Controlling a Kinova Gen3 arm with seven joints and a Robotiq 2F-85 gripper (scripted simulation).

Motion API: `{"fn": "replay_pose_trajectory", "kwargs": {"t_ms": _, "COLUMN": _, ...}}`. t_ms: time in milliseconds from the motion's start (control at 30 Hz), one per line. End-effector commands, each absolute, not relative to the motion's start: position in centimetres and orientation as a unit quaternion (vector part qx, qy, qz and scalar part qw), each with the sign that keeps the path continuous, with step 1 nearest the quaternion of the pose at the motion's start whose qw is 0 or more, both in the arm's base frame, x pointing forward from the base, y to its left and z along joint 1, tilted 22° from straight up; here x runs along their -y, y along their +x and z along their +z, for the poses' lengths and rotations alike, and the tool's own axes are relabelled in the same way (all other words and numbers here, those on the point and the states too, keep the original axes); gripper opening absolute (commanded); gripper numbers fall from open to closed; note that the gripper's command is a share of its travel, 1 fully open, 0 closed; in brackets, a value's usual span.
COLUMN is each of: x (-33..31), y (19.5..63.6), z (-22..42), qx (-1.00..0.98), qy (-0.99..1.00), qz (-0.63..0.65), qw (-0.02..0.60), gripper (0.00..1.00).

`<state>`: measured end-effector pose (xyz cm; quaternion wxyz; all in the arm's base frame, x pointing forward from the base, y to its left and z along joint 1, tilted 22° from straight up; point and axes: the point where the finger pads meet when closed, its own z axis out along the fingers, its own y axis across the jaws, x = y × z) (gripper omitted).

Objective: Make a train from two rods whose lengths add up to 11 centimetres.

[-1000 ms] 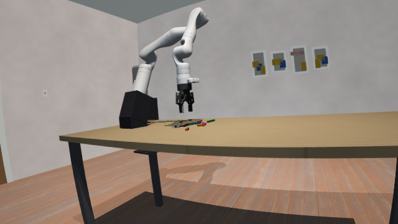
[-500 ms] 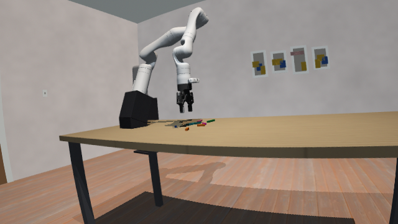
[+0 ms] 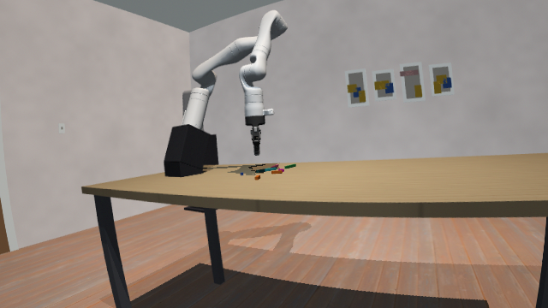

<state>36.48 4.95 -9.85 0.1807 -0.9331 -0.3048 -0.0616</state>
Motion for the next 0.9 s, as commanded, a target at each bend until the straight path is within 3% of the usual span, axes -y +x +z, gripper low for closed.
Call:
{"fn": "replay_pose_trajectory", "kwargs": {"t_ms": 0, "x": -5.3, "y": 36.3, "z": -9.6, "qx": 0.382, "qy": -0.905, "qz": -0.072, "qw": 0.173, "gripper": 1.00}}
{"fn": "replay_pose_trajectory", "kwargs": {"t_ms": 867, "x": -7.3, "y": 37.1, "z": -8.7, "qx": 0.711, "qy": -0.678, "qz": -0.146, "qw": 0.120, "gripper": 1.00}}
